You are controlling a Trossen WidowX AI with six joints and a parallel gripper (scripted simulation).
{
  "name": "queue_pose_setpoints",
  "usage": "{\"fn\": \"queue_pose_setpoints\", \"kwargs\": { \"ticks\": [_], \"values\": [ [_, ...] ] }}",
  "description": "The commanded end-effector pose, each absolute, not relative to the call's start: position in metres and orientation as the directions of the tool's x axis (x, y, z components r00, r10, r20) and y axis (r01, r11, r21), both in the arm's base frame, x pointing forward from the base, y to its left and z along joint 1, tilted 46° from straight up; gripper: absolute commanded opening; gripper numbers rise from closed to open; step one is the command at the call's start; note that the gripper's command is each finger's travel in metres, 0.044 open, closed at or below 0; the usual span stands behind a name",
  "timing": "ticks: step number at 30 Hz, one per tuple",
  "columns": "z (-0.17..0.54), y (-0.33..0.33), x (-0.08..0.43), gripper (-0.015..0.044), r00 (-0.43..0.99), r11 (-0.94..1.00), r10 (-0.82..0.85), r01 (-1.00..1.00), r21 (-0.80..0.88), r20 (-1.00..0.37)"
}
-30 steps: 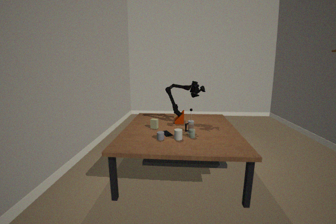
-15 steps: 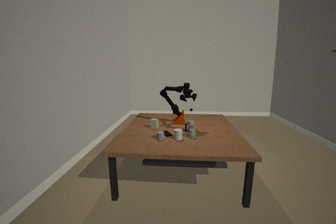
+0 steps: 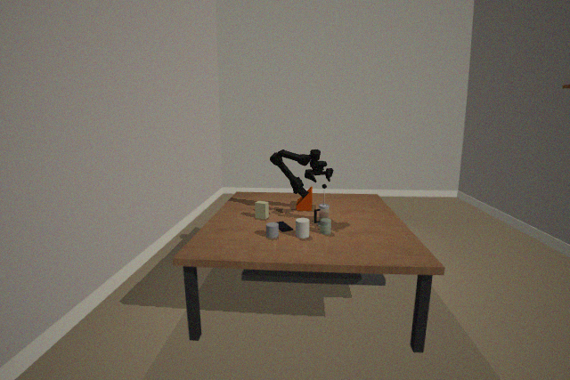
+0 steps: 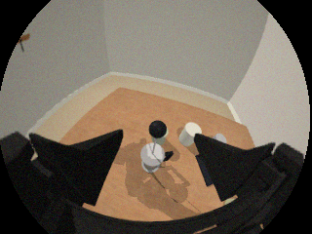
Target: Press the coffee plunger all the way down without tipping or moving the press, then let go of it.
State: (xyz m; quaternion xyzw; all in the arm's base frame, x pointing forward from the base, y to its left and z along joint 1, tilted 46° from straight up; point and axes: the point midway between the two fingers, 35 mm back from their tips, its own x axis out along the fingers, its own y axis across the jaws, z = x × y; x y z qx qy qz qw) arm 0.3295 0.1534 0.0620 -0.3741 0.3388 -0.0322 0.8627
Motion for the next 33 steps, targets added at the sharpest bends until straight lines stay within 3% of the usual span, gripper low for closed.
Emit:
{"fn": "queue_pose_setpoints", "kwargs": {
  "ticks": [1,24,33],
  "values": [
    [0.058,0.150,0.332,0.0440,0.767,0.717,-0.307,-0.202,-0.667,-0.563],
    [0.039,0.139,0.358,0.0440,0.769,0.716,-0.308,-0.200,-0.669,-0.560],
    [0.039,0.139,0.358,0.0204,0.769,0.716,-0.308,-0.200,-0.669,-0.560]
  ]
}}
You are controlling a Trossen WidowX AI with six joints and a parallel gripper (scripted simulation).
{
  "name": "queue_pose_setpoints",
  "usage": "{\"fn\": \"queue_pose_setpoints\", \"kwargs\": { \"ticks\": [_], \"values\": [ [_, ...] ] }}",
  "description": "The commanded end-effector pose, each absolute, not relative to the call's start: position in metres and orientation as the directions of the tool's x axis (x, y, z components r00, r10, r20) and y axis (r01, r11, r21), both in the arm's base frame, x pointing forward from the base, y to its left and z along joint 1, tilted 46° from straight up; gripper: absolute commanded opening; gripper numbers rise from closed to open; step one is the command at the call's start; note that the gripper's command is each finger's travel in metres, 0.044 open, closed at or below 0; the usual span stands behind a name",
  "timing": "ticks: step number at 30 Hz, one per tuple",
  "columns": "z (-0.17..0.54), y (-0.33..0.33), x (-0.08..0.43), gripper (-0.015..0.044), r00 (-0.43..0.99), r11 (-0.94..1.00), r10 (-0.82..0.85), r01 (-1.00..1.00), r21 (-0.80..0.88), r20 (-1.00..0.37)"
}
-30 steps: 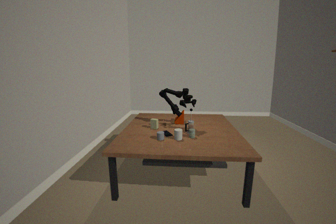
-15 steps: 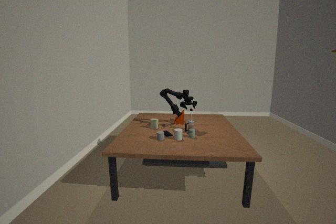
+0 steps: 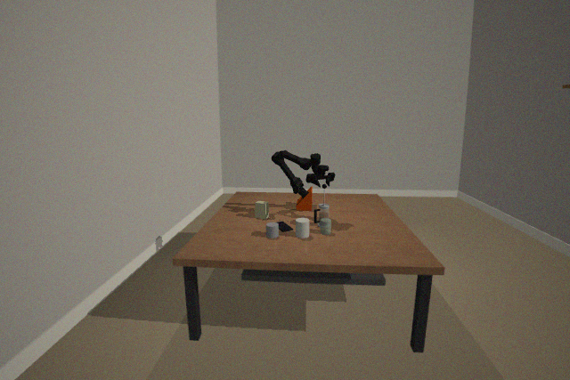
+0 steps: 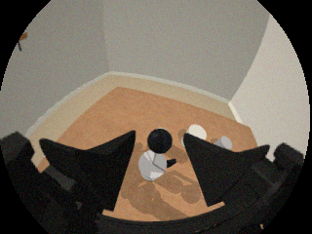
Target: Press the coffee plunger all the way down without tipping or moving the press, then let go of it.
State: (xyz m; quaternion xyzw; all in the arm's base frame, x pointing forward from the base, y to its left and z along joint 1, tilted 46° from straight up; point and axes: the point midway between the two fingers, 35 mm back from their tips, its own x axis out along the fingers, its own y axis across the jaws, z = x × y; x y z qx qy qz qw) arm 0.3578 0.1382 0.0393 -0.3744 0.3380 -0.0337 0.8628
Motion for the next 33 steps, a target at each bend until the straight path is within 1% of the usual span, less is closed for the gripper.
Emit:
{"fn": "queue_pose_setpoints", "kwargs": {
  "ticks": [1,3,4,16,33],
  "values": [
    [0.039,0.139,0.358,0.0177,0.769,0.716,-0.308,-0.200,-0.669,-0.560],
    [0.039,0.139,0.358,0.0125,0.769,0.716,-0.308,-0.200,-0.669,-0.560],
    [0.039,0.139,0.358,0.0116,0.769,0.716,-0.308,-0.200,-0.669,-0.560],
    [0.037,0.138,0.358,0.0116,0.769,0.716,-0.308,-0.200,-0.668,-0.560],
    [0.016,0.121,0.359,0.0116,0.768,0.717,-0.308,-0.200,-0.667,-0.562]
  ]
}}
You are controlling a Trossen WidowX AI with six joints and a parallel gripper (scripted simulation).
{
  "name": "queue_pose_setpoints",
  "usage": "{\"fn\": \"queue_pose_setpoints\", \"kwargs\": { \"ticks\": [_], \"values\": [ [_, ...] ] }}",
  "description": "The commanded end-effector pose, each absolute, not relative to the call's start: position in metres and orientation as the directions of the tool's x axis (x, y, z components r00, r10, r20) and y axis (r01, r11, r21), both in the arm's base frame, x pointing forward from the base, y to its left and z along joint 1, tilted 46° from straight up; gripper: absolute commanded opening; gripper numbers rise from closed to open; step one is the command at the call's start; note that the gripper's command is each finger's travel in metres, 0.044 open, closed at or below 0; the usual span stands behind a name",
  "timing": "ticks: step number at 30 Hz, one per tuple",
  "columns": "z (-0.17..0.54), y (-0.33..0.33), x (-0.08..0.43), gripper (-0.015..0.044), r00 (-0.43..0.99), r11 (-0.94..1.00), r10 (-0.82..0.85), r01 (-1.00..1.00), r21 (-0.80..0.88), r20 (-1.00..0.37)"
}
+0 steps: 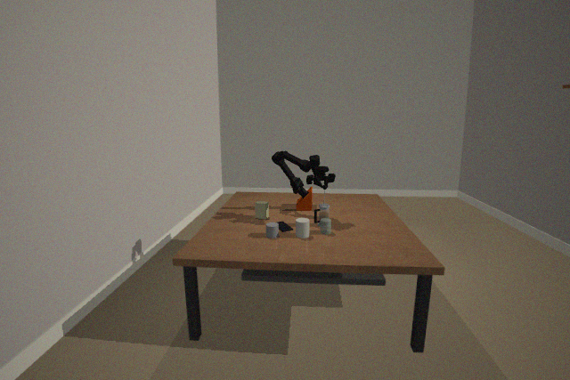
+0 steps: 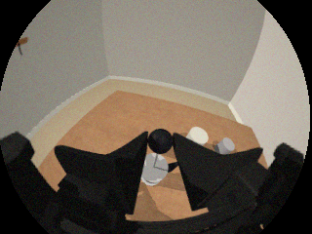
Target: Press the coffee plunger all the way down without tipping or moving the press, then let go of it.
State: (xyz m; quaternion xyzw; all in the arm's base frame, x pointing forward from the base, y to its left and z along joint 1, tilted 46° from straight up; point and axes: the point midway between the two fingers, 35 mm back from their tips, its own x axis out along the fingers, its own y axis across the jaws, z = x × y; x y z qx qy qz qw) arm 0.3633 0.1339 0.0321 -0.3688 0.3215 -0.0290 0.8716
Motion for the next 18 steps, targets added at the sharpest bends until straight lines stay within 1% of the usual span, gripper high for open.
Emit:
{"fn": "queue_pose_setpoints", "kwargs": {
  "ticks": [1,18],
  "values": [
    [0.014,0.120,0.359,0.0116,0.768,0.718,-0.308,-0.200,-0.667,-0.562],
    [-0.007,0.101,0.359,0.0116,0.767,0.717,-0.308,-0.201,-0.667,-0.563]
  ]
}}
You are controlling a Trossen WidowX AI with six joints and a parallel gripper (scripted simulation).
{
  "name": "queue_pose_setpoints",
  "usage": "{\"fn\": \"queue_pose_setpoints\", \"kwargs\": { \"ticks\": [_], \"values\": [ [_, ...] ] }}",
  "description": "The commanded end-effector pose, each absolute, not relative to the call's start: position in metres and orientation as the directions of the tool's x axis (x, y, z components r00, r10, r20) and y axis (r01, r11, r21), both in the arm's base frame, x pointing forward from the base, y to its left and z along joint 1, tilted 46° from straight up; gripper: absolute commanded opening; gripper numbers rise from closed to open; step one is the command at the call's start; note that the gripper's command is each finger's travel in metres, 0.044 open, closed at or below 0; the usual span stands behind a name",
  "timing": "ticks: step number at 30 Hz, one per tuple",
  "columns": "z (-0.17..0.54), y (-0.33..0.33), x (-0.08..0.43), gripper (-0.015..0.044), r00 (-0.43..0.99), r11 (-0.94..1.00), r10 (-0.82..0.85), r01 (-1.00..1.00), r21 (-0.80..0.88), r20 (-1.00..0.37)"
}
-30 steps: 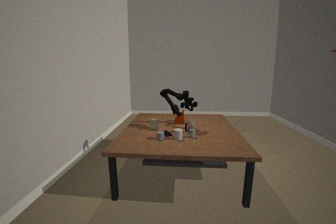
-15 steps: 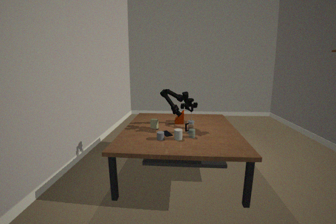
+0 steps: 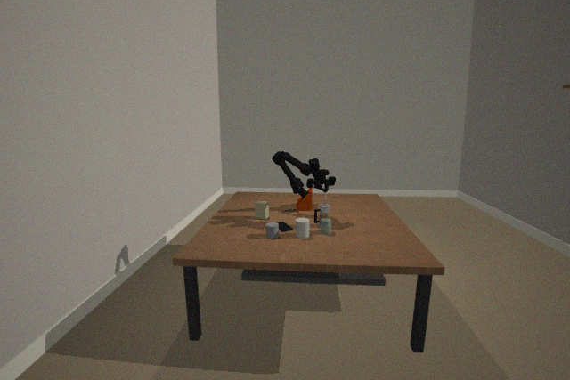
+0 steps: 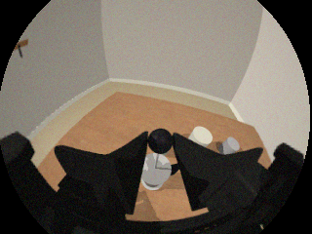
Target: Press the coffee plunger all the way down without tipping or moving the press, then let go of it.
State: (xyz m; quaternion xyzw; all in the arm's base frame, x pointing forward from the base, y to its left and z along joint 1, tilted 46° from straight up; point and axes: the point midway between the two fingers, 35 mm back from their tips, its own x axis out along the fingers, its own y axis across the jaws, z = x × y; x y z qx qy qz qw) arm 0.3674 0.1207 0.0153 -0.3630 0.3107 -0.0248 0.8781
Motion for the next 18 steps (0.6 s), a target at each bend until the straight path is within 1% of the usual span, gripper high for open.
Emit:
{"fn": "queue_pose_setpoints", "kwargs": {
  "ticks": [1,18],
  "values": [
    [-0.008,0.100,0.359,0.0116,0.767,0.717,-0.308,-0.201,-0.667,-0.563],
    [-0.028,0.080,0.358,0.0116,0.769,0.716,-0.309,-0.200,-0.669,-0.560]
  ]
}}
